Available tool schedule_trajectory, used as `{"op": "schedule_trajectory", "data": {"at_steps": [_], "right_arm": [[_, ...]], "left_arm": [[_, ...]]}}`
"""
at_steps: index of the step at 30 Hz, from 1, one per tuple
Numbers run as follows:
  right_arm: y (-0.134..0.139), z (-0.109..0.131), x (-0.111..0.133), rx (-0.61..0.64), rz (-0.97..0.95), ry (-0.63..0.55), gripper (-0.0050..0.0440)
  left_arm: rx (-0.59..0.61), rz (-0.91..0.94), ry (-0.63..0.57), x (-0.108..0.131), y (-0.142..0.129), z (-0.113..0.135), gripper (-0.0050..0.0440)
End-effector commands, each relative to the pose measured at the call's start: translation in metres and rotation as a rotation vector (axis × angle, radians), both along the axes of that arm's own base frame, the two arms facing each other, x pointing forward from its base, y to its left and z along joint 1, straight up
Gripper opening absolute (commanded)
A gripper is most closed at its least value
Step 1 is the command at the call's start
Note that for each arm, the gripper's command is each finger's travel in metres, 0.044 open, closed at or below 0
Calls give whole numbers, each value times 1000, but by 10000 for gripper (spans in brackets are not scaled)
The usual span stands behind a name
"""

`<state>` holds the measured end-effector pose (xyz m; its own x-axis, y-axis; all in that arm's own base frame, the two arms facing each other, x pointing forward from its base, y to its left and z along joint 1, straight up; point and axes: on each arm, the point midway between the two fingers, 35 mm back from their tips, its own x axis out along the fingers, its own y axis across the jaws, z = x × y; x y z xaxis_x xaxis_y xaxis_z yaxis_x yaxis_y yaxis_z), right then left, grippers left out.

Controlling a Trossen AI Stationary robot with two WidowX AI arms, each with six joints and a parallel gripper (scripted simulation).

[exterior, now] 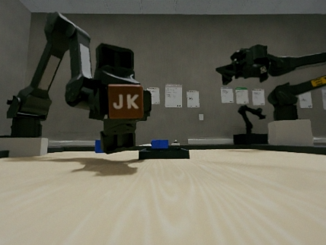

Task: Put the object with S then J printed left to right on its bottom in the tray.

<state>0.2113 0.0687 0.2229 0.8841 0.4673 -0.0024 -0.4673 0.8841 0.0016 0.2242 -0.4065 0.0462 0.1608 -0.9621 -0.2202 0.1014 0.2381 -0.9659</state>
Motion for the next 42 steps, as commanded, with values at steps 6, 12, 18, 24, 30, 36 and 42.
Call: {"op": "schedule_trajectory", "data": {"at_steps": [6, 12, 18, 24, 30, 36, 42], "right_arm": [[0, 5, 0, 0, -3, -13, -50], [0, 5, 0, 0, -3, -13, -50], [0, 5, 0, 0, -3, -13, -50], [0, 5, 0, 0, -3, -13, -50], [0, 5, 0, 0, -3, -13, -50], [-6, 23, -2, 6, -3, -14, -50], [-20, 78, -17, 5, 15, -15, -50]], "left_arm": [[-21, -1, -10, 0, -1, 9, 171], [-21, -1, -10, 0, -1, 9, 171], [-21, -1, -10, 0, -1, 9, 171], [-21, -1, -10, 0, -1, 9, 171], [-21, -1, -10, 0, -1, 9, 171], [-21, -1, -10, 0, -1, 9, 171], [-21, -1, -10, 0, -1, 9, 171]]}}
